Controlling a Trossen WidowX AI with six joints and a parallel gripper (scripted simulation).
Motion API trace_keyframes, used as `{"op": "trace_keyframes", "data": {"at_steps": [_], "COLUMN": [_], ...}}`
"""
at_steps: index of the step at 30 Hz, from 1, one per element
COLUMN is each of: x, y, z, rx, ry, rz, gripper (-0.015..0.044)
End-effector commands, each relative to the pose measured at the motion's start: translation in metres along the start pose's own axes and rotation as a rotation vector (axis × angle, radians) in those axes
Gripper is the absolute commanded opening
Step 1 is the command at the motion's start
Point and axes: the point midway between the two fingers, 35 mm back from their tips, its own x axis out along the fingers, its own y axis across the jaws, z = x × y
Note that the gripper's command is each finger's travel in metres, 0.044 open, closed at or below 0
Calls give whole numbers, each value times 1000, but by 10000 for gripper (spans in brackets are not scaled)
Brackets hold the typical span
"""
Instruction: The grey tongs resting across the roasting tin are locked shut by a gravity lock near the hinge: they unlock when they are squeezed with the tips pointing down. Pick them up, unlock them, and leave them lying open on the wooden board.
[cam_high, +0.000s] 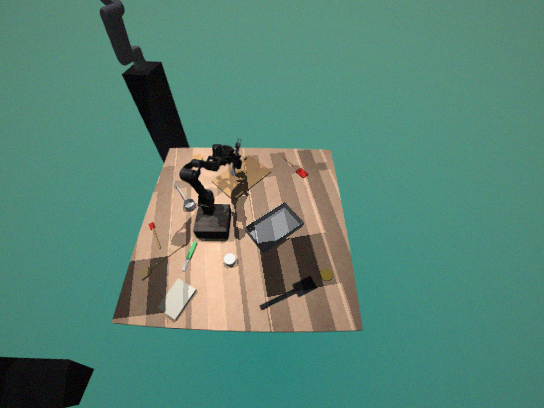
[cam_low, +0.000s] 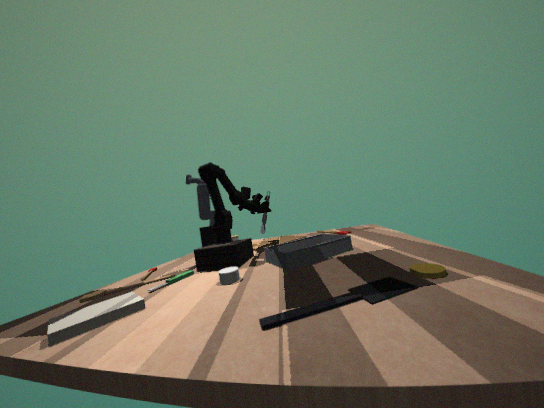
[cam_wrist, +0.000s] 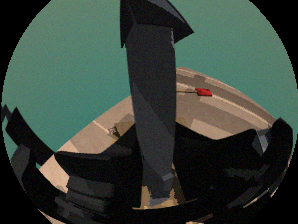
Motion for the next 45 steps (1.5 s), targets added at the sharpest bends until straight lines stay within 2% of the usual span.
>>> {"op": "trace_keyframes", "data": {"at_steps": [1,8,27,45], "x": [0,8,42,59], "y": [0,2,11,11], "z": [2,0,-12,-26], "rx": [-1,-18,-77,-93], "ry": [-7,42,327,610], "rz": [-3,0,9,13], "gripper": [-150,-150,-150,-150]}}
